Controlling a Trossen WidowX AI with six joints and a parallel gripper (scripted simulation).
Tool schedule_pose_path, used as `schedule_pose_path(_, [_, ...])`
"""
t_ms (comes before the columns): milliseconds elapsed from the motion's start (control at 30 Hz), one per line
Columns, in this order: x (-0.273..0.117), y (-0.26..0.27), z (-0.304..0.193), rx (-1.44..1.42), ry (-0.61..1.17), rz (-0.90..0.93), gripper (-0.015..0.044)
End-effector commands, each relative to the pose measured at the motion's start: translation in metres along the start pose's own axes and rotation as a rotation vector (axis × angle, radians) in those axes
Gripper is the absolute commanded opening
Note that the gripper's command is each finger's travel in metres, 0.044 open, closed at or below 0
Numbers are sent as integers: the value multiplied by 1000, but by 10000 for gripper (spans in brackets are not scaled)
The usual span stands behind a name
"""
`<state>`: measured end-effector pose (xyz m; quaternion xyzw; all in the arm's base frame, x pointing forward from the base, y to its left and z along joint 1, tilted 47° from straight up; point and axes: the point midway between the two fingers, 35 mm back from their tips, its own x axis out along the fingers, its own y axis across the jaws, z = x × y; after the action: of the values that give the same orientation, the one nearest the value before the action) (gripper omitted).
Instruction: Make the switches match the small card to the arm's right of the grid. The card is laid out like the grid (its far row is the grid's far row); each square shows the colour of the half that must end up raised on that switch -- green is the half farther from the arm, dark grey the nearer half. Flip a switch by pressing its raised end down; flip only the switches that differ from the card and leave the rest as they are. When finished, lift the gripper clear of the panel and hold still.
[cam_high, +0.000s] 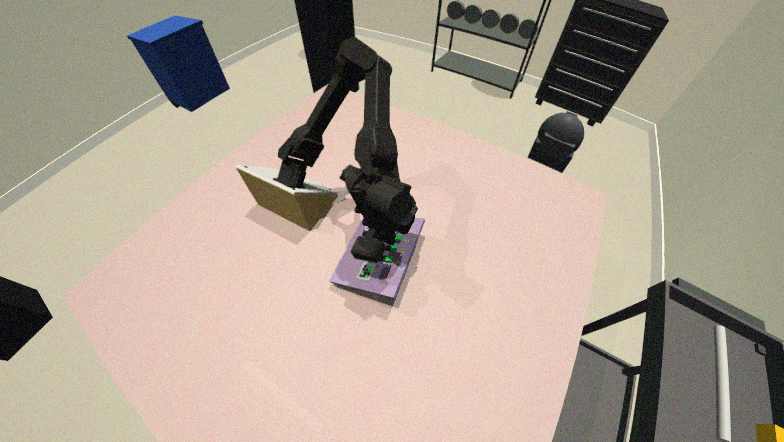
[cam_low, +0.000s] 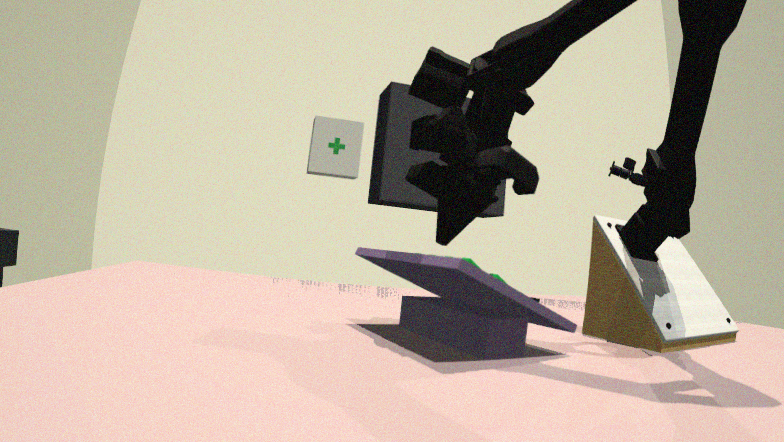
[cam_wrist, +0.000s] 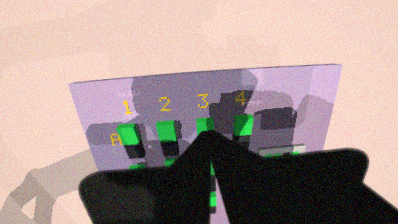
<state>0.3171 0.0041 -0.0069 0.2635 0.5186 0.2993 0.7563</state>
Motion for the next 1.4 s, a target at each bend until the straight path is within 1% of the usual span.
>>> schedule_pose_path(0, [5, 0, -2, 9, 2, 5, 0])
schedule_pose_path(233, [14, 1, -2, 9, 2, 6, 0])
schedule_pose_path(1367, [16, 1, -2, 9, 2, 6, 0])
